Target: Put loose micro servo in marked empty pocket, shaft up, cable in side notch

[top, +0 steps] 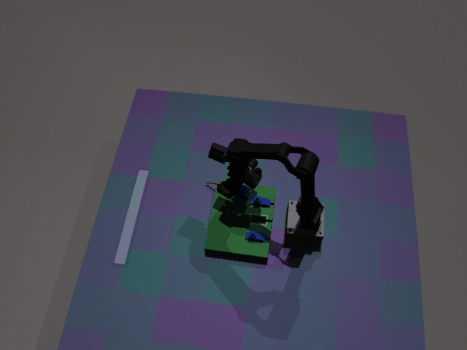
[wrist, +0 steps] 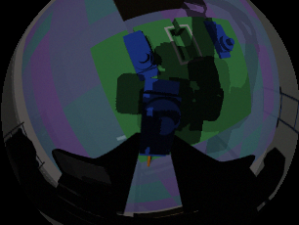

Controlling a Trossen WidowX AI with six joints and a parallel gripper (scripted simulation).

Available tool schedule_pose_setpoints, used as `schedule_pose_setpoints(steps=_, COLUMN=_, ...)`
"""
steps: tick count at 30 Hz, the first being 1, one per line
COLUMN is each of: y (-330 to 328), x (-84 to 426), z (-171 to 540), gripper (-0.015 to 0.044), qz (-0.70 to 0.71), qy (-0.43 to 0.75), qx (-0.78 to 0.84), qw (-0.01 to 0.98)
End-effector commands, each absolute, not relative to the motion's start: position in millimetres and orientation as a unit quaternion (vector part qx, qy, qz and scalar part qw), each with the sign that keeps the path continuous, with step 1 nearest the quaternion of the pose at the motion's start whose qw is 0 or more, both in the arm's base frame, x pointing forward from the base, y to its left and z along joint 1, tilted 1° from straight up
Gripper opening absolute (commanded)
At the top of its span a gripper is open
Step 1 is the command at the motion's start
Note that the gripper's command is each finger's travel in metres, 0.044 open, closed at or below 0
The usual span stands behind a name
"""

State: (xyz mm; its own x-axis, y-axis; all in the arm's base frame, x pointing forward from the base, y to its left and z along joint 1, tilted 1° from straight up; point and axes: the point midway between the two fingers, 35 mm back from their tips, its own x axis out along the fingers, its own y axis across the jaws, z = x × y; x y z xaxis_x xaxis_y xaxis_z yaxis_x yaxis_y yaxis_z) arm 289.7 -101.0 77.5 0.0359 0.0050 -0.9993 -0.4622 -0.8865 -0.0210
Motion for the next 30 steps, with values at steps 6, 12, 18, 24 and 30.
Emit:
schedule_pose_setpoints(steps=6, y=-76, x=290, z=79, gripper=0.0, qz=0.671, qy=0.165, qx=-0.702, qw=0.173)
schedule_pose_setpoints(steps=12, y=-46, x=290, z=79, gripper=0.0, qz=0.672, qy=0.164, qx=-0.701, qw=0.174)
schedule_pose_setpoints(steps=18, y=-16, x=291, z=80, gripper=0.0, qz=0.672, qy=0.163, qx=-0.701, qw=0.175)
schedule_pose_setpoints(steps=24, y=-9, x=291, z=80, gripper=0.0, qz=0.669, qy=0.174, qx=-0.698, qw=0.187)
schedule_pose_setpoints(steps=30, y=-9, x=291, z=80, gripper=0.0, qz=0.65, qy=0.236, qx=-0.677, qw=0.252)
